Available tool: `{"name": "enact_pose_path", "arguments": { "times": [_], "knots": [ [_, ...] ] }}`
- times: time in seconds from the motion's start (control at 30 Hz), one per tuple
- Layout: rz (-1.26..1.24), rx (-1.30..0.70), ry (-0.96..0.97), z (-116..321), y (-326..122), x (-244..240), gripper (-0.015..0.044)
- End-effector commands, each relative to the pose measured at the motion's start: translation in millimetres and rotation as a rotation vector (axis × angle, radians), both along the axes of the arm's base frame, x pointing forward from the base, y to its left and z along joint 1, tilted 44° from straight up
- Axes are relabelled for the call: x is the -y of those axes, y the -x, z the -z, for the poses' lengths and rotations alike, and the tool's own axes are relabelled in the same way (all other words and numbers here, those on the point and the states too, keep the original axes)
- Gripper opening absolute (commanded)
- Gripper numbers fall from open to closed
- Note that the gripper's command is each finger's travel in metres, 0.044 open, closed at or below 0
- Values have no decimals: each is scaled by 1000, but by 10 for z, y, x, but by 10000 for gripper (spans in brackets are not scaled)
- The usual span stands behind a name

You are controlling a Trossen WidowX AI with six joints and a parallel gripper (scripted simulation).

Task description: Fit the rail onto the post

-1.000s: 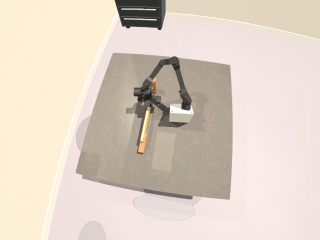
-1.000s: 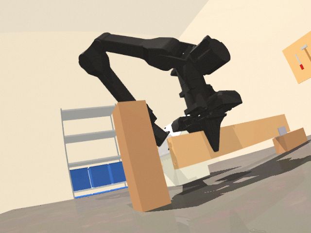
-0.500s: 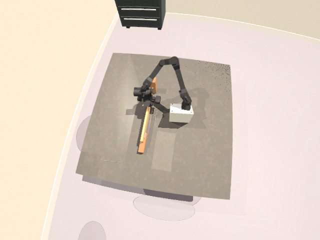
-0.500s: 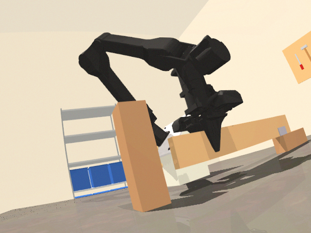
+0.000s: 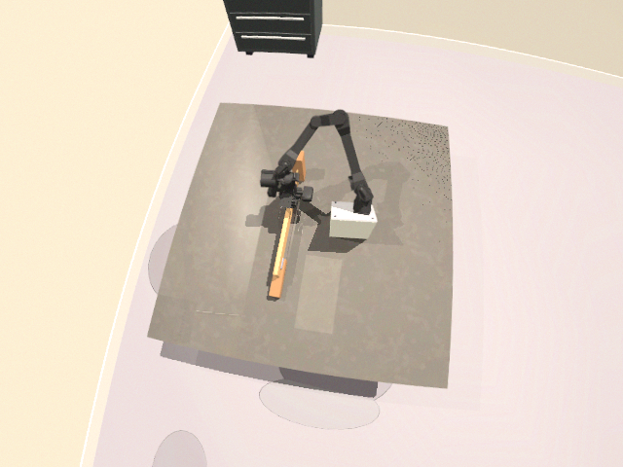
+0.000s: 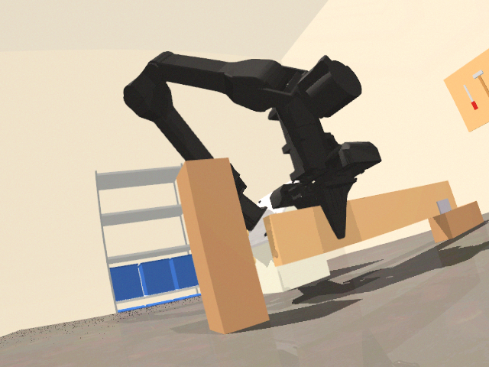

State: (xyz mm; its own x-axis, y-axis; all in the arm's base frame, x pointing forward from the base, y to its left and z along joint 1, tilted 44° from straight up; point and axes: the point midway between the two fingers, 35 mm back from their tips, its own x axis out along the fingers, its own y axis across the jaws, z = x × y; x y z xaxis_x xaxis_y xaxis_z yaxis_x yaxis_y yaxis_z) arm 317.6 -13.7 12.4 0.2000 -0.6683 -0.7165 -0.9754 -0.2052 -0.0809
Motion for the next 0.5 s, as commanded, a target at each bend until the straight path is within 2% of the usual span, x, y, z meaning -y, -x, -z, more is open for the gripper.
{"name": "enact_pose_path", "arguments": {
  "times": [0.0, 0.47],
  "knots": [
    [-2, 1, -5, 6, 8, -18, 0],
    [-2, 1, -5, 15, 11, -9, 0]
  ]
}}
